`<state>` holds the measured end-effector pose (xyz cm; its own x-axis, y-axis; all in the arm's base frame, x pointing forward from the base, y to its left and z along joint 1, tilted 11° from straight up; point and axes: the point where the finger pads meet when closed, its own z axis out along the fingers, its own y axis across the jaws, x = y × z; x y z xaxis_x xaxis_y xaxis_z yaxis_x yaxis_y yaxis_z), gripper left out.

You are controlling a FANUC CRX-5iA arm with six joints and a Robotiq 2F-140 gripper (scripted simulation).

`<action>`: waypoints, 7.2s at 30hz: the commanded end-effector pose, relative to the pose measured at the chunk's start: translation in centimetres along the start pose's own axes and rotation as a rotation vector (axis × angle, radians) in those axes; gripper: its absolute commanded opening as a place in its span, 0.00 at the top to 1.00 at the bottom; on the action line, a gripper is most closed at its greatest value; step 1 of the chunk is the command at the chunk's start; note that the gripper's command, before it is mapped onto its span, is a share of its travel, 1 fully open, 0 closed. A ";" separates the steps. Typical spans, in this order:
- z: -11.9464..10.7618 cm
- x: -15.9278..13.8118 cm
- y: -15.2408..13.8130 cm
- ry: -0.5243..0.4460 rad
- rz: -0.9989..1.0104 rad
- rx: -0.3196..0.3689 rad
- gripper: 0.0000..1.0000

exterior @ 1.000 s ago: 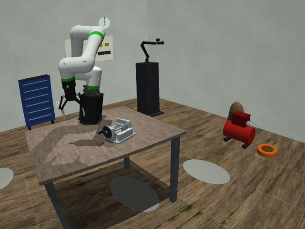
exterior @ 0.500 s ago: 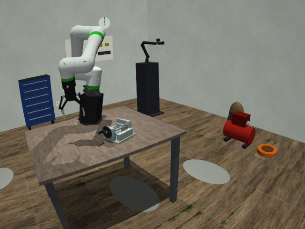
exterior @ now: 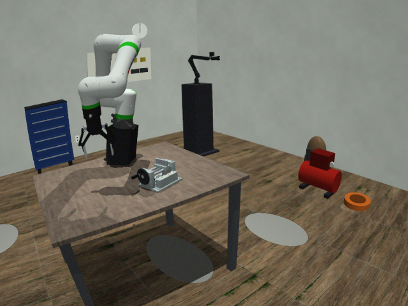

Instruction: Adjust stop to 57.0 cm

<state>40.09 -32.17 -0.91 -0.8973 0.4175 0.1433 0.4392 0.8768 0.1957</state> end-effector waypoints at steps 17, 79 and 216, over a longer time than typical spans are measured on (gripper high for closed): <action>-4.6 0.9 0.1 0.000 0.000 0.000 0.00; -1.3 0.7 12.9 -0.091 -1.686 0.150 0.00; 5.2 2.7 30.2 -0.087 -2.304 0.247 0.67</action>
<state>50.67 -3.30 0.31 0.2775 -0.9563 -0.0926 -0.9513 -0.2600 -0.1655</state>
